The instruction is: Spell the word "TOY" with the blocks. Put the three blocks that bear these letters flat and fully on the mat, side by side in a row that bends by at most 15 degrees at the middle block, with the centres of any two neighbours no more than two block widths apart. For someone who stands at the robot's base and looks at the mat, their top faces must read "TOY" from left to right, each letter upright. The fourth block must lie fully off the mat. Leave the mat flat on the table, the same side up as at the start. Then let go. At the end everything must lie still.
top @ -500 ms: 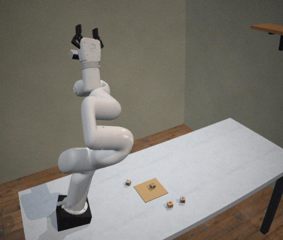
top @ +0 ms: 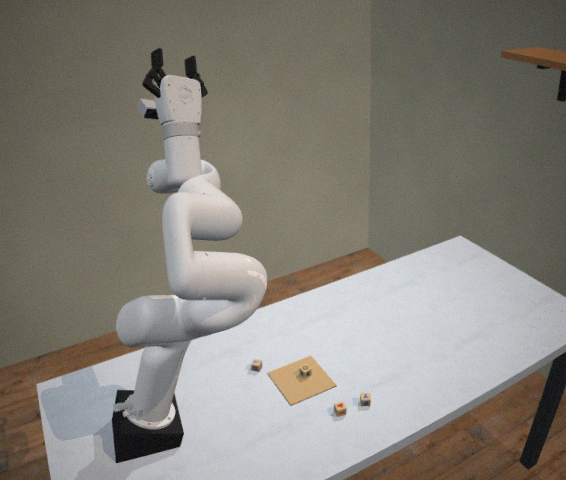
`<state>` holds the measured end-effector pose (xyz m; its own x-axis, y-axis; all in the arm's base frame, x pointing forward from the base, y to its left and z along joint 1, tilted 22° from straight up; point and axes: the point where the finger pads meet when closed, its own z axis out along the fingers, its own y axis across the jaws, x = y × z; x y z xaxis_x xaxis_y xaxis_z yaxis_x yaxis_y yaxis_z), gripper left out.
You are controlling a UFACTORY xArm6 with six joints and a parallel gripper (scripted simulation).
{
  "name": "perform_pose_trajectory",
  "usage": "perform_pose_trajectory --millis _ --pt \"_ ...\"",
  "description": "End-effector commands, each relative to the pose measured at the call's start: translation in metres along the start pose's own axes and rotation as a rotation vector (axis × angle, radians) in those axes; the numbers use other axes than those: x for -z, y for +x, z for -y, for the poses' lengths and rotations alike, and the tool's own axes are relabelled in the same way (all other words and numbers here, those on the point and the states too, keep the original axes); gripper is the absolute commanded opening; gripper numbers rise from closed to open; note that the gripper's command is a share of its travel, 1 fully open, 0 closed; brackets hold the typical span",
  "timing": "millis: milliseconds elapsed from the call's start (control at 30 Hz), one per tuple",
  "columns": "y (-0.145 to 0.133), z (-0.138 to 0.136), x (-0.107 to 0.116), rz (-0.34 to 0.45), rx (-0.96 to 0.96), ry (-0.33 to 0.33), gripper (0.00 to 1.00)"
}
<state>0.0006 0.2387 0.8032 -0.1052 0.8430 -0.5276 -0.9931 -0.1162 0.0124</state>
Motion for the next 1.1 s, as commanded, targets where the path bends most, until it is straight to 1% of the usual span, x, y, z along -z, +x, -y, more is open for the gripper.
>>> perform_pose_trajectory --millis 0,233,367,533,600,633,1067 --pt "-0.001 0.000 0.000 0.002 0.000 -0.001 1.00" --pt "0.002 0.001 0.001 -0.006 0.042 -0.001 1.00" --pt "0.010 0.006 0.005 -0.030 0.173 -0.003 1.00" --pt "0.017 0.011 0.009 -0.053 0.285 -0.006 1.00" --pt "0.017 0.011 0.009 -0.053 0.285 -0.006 1.00" --pt "0.022 0.015 0.012 -0.068 0.357 -0.008 1.00" --pt "0.042 0.033 0.025 -0.142 0.660 -0.020 1.00"
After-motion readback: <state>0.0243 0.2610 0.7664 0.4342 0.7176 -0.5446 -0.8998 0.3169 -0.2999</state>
